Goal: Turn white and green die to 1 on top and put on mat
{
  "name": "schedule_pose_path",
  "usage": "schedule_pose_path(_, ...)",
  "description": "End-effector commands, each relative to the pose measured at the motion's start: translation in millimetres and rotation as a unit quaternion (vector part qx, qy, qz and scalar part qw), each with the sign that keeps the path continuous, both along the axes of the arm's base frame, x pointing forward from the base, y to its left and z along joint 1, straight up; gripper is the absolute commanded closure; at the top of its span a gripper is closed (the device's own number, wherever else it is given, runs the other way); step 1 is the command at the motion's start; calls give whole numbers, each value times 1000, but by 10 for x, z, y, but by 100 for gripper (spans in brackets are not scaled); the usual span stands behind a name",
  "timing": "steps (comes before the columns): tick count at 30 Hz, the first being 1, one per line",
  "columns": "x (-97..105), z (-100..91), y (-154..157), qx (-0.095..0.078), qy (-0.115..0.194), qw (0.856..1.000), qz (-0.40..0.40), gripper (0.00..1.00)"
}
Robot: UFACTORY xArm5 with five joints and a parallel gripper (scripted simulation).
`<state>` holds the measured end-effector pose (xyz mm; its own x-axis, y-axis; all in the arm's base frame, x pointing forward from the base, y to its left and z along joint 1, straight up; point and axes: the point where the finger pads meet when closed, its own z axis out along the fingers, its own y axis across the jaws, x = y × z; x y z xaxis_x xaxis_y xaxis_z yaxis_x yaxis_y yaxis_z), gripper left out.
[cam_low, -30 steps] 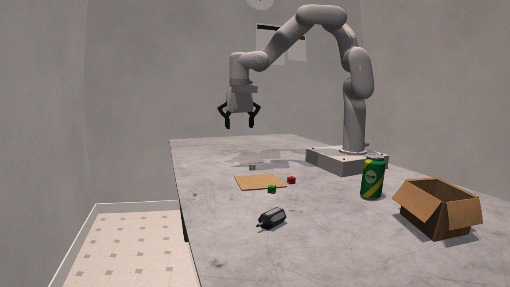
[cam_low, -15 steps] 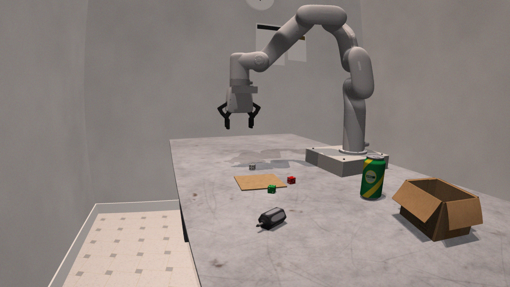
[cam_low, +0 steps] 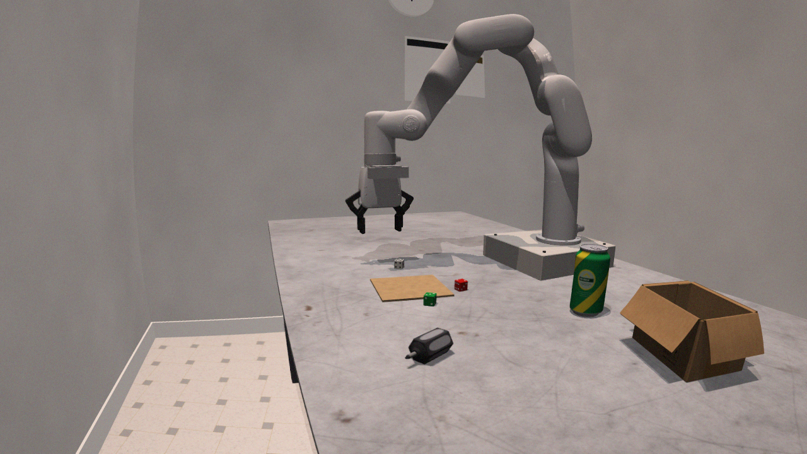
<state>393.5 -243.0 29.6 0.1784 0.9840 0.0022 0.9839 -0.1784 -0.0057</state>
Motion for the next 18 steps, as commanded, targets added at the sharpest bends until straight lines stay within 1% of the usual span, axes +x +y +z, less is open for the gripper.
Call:
schedule_pose_path(1, 60, -293, -36, -2, -4, 1000, 0, 0)
schedule_pose_path(6, 62, -362, -36, -2, -4, 1000, 0, 0)
schedule_pose_path(18, 62, -362, -36, -2, -4, 1000, 0, 0)
